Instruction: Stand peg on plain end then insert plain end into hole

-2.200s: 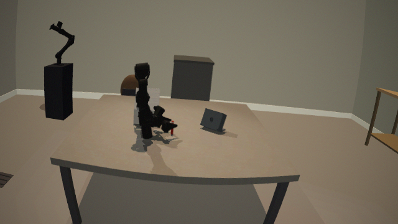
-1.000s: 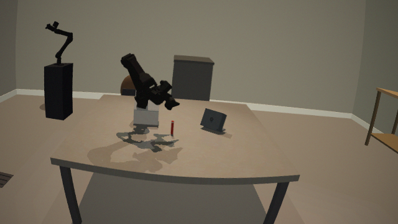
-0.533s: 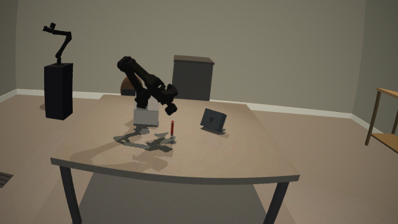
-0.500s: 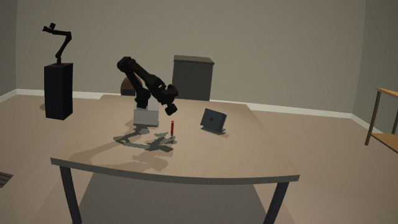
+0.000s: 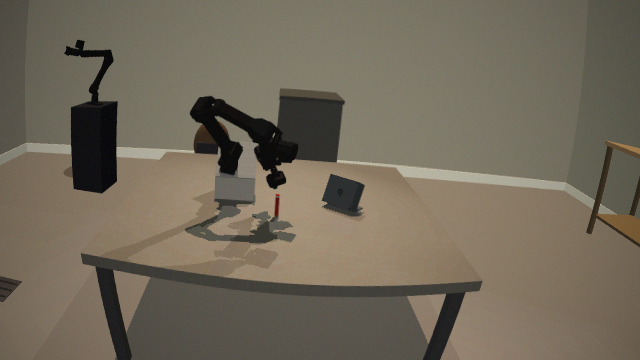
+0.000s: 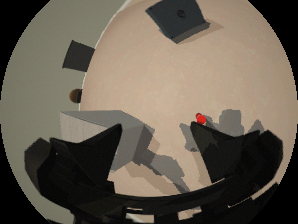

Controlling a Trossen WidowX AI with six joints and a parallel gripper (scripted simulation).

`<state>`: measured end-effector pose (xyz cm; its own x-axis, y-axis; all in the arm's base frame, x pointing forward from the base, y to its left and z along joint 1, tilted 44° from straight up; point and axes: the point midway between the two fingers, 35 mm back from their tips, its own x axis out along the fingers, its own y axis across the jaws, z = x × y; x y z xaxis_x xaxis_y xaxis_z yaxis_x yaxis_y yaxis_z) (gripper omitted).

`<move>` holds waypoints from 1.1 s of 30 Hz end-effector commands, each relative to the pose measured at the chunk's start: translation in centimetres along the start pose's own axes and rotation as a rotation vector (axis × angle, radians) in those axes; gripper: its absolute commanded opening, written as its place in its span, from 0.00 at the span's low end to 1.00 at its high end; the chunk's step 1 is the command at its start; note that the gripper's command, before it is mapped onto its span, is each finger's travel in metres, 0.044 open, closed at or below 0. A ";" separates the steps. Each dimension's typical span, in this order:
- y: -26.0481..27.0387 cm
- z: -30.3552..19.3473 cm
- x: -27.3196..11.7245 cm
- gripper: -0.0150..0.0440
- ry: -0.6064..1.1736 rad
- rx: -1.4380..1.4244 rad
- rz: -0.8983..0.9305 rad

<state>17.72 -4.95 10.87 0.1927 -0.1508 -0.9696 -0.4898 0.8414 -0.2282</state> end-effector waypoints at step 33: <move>-3.9 1.9 -0.2 1.00 0.350 -0.073 -0.491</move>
<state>21.25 -6.55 12.63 0.1306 -0.6785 -0.7229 -0.4620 0.6035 -0.6499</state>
